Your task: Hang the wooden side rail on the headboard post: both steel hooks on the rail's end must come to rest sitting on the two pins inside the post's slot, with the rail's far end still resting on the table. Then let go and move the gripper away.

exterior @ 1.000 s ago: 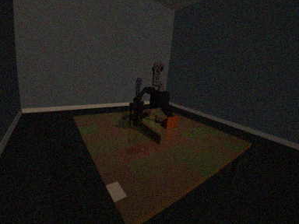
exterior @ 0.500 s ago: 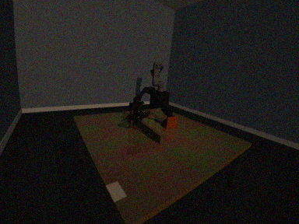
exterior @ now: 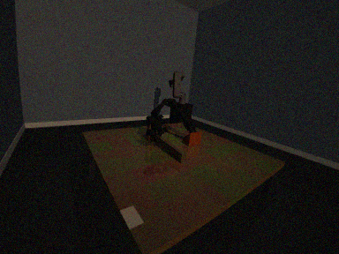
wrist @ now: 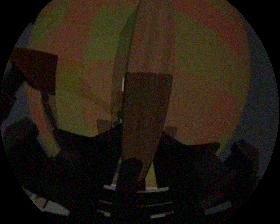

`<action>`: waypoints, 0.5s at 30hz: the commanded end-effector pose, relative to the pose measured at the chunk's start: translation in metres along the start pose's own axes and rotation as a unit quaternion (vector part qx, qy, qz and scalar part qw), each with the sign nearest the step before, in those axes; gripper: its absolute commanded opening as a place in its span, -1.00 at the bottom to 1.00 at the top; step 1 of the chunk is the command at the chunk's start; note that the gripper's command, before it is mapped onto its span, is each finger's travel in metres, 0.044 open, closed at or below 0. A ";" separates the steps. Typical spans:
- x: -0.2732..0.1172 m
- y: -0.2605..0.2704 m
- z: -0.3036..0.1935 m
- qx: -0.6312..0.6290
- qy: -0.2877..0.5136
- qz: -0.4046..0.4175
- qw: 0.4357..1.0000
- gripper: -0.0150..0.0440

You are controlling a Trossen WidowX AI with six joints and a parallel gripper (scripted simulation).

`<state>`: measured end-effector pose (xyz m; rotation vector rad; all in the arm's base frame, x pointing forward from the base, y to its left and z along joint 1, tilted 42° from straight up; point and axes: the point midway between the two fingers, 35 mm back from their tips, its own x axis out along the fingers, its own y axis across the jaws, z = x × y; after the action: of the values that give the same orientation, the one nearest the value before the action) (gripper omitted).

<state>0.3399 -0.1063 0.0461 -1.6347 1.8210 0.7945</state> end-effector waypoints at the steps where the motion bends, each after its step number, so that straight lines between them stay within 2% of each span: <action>1: -0.005 -0.002 -0.003 0.002 0.001 -0.009 1.000 -0.49; 15: -0.004 -0.001 -0.004 0.002 0.001 -0.008 1.000 -0.49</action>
<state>0.3395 -0.1079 0.0479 -1.6357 1.8195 0.7911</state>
